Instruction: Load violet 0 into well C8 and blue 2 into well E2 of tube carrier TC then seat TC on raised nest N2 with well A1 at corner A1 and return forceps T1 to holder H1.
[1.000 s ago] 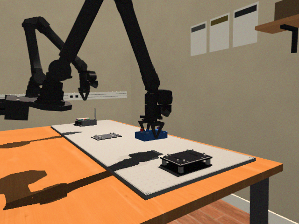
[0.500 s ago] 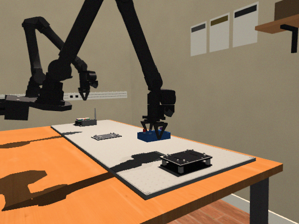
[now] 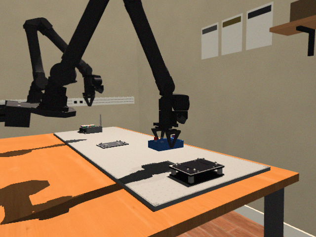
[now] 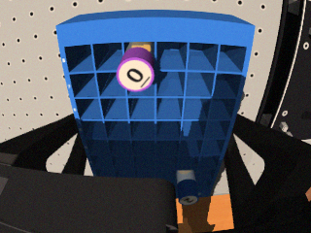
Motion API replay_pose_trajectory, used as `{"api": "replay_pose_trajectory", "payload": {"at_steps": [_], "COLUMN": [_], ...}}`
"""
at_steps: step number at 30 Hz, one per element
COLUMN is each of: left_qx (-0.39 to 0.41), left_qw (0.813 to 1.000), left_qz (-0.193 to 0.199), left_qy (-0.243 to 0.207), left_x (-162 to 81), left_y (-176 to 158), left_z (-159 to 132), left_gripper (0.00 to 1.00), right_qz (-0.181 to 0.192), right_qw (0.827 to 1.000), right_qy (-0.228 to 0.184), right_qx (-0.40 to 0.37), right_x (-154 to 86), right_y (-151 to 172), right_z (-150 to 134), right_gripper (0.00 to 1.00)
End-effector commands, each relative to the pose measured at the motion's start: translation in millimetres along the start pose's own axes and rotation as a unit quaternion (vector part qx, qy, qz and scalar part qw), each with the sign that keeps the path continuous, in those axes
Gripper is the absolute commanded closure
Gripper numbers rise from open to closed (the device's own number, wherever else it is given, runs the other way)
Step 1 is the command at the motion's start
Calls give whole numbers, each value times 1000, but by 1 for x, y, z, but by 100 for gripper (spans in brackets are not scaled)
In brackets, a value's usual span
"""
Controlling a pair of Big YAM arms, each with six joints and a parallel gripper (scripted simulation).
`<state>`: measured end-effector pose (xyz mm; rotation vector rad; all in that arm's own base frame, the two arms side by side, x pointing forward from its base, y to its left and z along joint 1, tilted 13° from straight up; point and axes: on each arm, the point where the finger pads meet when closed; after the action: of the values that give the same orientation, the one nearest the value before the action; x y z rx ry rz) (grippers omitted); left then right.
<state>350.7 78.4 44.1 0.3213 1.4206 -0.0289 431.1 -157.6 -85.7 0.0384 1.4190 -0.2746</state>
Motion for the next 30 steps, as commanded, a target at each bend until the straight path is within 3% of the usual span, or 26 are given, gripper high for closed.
{"api": "replay_pose_trajectory", "payload": {"at_steps": [1,18,30], "left_qx": [-4,-4,-4], "left_qw": [1000,1000,1000], "left_qz": [-2,-2,-2], "left_qy": [9,9,9], "left_x": [1,1,1], "left_y": [0,0,0], "left_z": [-3,-3,-3], "left_gripper": [76,76,76], "right_qz": [-3,-4,-2], "right_qw": [999,999,1000], "right_qy": [-34,-35,-19], "right_qx": [-2,-2,-4], "right_x": [-22,-23,-10], "right_y": [-16,-41,-54], "right_z": [34,41,38], "right_gripper": [100,100,100]}}
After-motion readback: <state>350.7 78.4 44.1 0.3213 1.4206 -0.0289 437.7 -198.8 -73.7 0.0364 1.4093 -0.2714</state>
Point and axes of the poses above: on each arm, the point where the finger pads meet when closed, its own x axis out along the fingers, its own y axis across the jaws, z = x × y, and after that the axes turned 13 degrees about x, right-handed
